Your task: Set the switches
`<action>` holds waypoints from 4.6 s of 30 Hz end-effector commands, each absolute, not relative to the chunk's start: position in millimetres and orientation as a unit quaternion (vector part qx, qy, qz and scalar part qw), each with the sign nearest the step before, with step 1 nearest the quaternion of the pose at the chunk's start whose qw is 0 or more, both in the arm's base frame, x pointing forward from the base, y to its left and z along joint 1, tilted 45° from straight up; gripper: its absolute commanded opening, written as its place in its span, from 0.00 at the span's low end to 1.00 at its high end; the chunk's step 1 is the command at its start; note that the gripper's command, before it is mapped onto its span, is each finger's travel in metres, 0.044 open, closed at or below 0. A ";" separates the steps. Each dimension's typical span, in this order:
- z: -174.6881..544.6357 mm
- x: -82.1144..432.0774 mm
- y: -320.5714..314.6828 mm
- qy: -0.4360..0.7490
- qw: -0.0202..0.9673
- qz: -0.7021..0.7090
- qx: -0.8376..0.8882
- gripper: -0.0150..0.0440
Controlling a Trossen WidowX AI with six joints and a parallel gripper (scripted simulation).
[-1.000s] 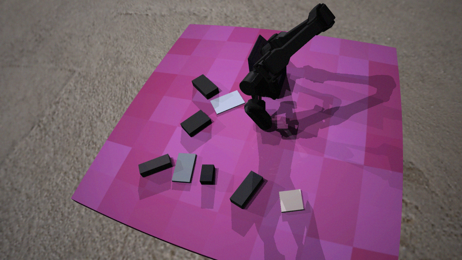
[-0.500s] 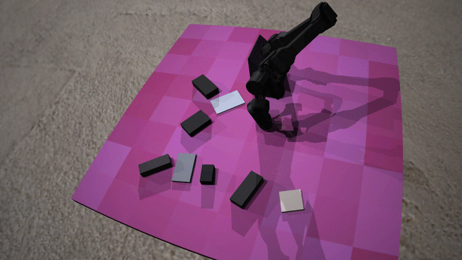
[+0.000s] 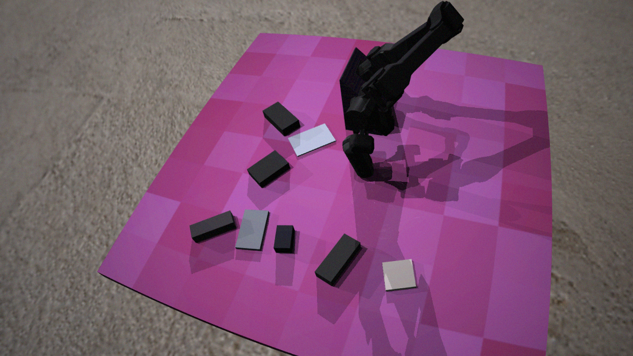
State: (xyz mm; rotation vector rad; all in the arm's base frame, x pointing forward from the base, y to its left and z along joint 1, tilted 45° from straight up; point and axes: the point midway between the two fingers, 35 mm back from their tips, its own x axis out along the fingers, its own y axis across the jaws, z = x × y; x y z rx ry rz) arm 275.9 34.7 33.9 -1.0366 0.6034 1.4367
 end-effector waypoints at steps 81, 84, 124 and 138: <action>74.9 258.8 84.7 0.200 0.616 0.660 -0.381 0.83; 75.9 258.2 86.6 0.197 0.617 0.661 -0.379 0.83; 88.0 251.1 114.1 0.180 0.622 0.671 -0.361 0.83; 91.0 248.7 124.8 0.180 0.622 0.671 -0.360 0.83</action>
